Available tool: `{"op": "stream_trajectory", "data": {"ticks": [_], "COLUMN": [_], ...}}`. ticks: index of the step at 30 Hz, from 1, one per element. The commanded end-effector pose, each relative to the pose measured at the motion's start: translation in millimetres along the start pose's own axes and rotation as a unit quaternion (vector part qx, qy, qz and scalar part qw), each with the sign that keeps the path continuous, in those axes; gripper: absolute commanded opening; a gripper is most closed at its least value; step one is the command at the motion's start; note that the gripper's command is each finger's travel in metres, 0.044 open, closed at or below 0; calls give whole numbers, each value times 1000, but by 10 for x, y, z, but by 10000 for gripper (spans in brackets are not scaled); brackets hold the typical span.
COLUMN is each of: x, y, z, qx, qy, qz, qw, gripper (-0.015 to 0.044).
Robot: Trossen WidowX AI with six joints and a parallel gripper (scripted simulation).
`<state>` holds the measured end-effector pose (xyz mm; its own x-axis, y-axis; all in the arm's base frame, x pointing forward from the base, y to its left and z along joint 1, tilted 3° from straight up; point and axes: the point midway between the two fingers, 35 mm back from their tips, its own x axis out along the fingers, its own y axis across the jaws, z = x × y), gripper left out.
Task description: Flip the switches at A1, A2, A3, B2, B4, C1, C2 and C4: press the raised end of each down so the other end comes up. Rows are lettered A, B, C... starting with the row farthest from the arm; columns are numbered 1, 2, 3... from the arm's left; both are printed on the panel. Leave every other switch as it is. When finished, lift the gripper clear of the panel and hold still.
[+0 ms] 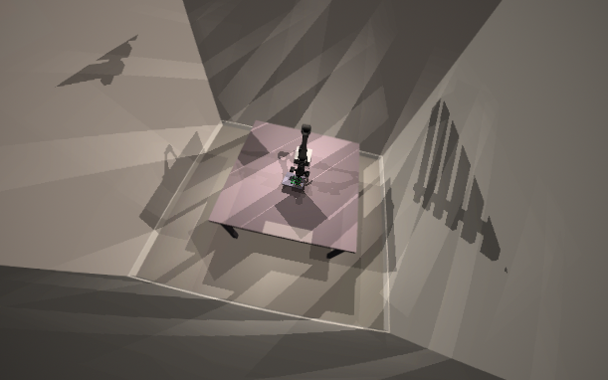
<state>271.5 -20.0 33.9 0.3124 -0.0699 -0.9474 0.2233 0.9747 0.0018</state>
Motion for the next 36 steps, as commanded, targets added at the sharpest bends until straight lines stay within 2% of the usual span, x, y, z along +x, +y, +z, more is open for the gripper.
{"op": "stream_trajectory", "data": {"ticks": [1,33,36], "x": [12,54,-142], "y": [6,6,7], "z": [-2,-1,15], "qx": [-3,-3,-1], "qy": [0,0,-4], "qz": [2,2,1], "qw": [1000,1000,1000], "gripper": [0,0,0]}}
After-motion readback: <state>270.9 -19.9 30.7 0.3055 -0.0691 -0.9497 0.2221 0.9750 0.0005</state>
